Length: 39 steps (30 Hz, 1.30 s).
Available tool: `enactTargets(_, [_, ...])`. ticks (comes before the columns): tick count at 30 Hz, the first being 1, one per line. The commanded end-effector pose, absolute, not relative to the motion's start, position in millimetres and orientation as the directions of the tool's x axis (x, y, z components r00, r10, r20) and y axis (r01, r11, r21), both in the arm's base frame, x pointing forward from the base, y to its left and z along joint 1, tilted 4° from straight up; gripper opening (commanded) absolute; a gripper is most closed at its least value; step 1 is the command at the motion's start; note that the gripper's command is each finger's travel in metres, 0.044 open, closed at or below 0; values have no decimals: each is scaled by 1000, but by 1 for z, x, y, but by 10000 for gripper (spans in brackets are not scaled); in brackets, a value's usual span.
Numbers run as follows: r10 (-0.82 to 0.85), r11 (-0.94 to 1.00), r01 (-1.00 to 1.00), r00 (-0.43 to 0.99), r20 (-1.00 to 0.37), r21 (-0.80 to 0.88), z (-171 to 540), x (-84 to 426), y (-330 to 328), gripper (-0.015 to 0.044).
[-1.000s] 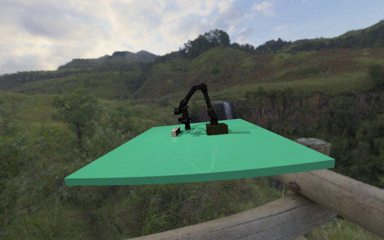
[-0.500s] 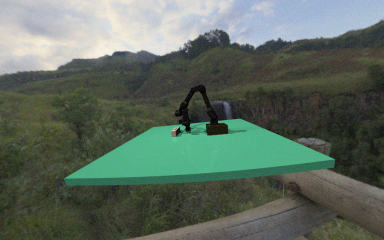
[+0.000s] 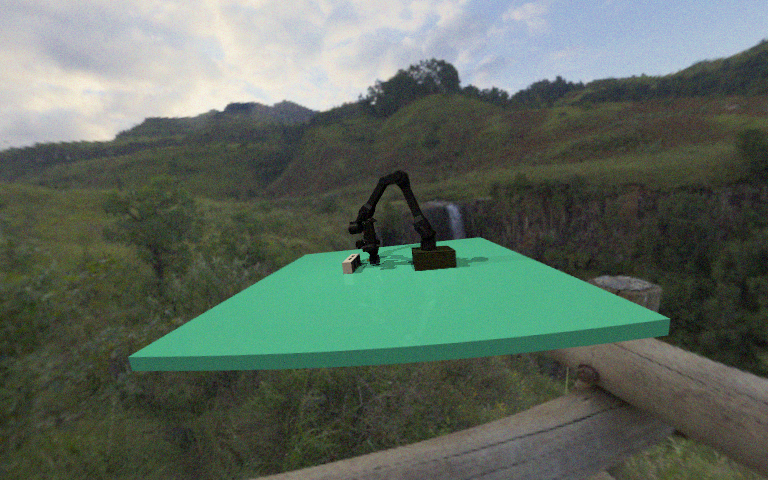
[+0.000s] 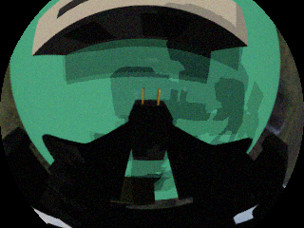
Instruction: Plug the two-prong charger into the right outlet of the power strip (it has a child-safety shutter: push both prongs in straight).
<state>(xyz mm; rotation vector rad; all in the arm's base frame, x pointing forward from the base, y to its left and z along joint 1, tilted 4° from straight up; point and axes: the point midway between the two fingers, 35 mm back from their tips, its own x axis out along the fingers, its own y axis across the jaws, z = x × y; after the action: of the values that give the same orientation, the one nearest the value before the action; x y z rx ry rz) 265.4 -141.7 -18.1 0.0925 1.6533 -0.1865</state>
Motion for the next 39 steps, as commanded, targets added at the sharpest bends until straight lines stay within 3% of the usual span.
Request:
enactTargets(1, [-58,984,165,-86,-995,-71,-16,273,-145,0])
enactTargets(39, [-60,985,157,-83,-995,-72,-20,307,-156,0])
